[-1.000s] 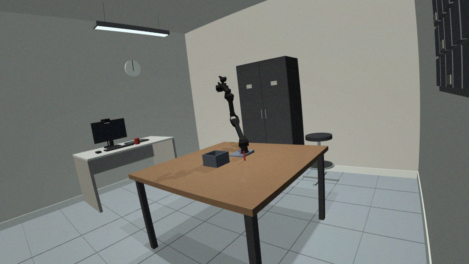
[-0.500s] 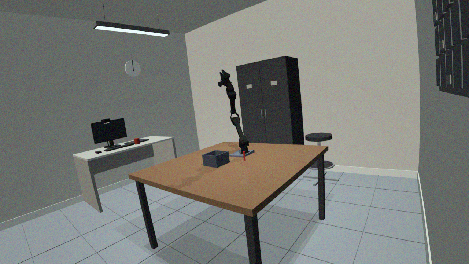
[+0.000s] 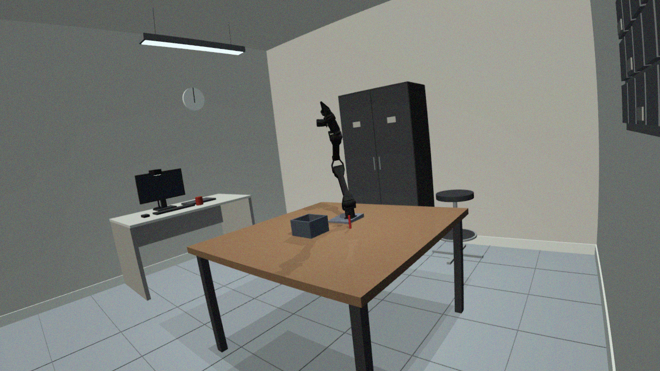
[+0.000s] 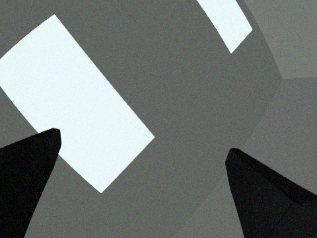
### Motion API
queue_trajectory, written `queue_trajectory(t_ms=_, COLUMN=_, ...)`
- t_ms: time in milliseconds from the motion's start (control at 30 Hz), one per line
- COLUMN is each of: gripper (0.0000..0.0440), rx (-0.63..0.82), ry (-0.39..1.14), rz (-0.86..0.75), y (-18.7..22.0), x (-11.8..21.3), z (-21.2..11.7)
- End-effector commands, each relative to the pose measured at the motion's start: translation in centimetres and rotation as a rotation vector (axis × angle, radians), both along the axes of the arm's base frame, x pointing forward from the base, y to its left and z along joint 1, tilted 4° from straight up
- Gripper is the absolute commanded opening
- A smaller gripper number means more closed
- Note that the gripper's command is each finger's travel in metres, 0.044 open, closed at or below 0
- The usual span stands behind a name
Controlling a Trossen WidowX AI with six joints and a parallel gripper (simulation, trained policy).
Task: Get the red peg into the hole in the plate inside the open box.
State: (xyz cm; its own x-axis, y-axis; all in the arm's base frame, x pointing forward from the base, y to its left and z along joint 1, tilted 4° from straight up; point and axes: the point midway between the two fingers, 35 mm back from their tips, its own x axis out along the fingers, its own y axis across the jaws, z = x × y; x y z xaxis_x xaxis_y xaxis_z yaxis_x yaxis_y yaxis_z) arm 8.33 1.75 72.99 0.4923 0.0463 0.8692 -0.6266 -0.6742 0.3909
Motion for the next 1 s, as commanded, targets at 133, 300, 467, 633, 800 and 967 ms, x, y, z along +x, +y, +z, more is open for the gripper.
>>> queue_trajectory(t_ms=133, gripper=0.0440, rx=-0.201, ry=0.170, rz=-0.072, y=5.8, x=6.1, z=-4.1)
queue_trajectory(t_ms=300, gripper=0.0440, rx=-0.334, ry=0.274, rz=-0.116, y=8.9, x=9.5, z=-7.4)
queue_trajectory(t_ms=467, gripper=0.0440, rx=-0.471, ry=0.376, rz=-0.153, y=11.4, x=12.7, z=-11.3)
queue_trajectory(t_ms=633, gripper=0.0440, rx=-0.610, ry=0.476, rz=-0.183, y=13.6, x=15.6, z=-15.5)
queue_trajectory(t_ms=800, gripper=0.0440, rx=-0.752, ry=0.574, rz=-0.202, y=15.2, x=17.9, z=-20.1)
queue_trajectory(t_ms=967, gripper=0.0440, rx=-0.897, ry=0.670, rz=-0.212, y=16.4, x=19.7, z=-24.9)
